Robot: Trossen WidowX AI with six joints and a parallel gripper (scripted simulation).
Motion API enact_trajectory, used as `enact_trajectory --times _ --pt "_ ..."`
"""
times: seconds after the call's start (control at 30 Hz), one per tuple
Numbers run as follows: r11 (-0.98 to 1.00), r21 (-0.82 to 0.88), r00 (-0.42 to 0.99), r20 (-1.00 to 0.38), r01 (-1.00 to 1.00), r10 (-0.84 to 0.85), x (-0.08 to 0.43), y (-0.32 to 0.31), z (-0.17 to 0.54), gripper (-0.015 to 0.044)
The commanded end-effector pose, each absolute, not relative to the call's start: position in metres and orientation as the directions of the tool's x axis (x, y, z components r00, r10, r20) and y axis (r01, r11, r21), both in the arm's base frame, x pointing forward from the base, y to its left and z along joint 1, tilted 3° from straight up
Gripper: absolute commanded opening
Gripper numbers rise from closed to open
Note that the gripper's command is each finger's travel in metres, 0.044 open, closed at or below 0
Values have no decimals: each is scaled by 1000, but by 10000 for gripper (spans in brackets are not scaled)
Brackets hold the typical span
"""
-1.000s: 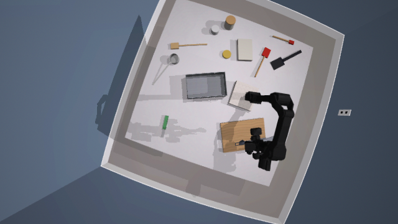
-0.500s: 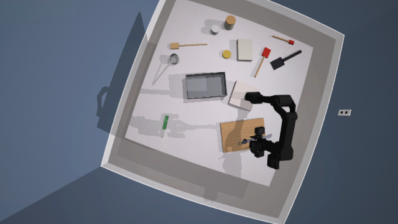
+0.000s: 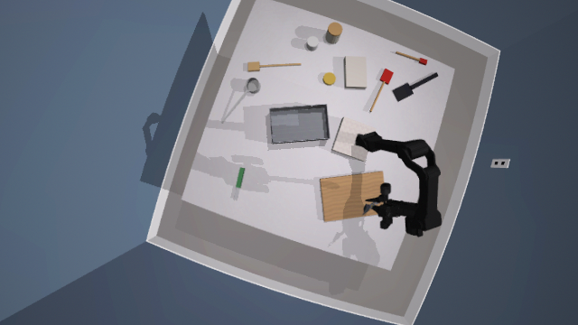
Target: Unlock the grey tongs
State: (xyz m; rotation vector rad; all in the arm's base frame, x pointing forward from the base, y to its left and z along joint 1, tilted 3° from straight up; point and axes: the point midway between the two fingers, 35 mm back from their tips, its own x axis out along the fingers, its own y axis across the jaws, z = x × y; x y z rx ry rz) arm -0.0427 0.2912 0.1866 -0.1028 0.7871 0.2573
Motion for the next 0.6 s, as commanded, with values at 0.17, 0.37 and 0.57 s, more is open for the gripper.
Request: enact_trajectory --times 0.17,0.37,0.57 --pt "948 59 756 -588 -313 286 -52 293 196 -150" --pt "948 59 756 -588 -313 286 -52 293 196 -150" --pt "948 59 756 -588 -313 286 -52 293 196 -150"
